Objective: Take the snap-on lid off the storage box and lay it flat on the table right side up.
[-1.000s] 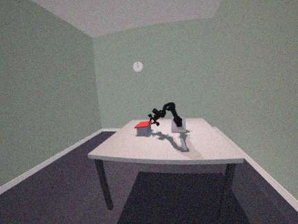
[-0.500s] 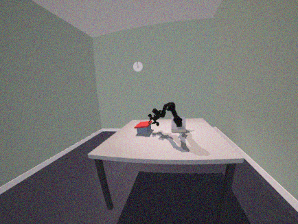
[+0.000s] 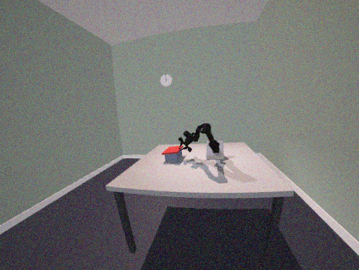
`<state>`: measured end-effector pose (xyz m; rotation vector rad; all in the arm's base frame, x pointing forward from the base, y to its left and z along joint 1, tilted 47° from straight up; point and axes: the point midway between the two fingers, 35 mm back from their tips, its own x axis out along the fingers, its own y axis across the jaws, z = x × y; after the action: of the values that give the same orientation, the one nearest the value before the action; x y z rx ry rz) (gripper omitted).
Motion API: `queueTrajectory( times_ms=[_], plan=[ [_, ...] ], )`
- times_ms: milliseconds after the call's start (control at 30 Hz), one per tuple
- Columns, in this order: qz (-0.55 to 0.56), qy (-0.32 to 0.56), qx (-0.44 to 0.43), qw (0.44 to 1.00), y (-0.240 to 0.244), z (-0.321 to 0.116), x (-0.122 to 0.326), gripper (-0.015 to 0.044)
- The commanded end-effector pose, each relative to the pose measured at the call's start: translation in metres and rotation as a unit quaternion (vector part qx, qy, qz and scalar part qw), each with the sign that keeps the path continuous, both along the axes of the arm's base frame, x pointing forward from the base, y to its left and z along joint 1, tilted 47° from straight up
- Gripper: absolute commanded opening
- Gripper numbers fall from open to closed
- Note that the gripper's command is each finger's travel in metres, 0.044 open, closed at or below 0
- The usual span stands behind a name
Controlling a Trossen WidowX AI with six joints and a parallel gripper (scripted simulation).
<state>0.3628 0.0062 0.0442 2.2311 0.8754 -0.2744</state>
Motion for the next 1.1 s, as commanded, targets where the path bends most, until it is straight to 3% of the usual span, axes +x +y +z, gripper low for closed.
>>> queueTrajectory(
  times_ms=[0,1067],
  plan=[
    [0.0,0.0,0.0,1.0,0.0003,0.0004,0.0013,0.0],
    [0.001,0.0,0.001,1.0,-0.0003,0.0006,0.0026,0.0]
  ],
)
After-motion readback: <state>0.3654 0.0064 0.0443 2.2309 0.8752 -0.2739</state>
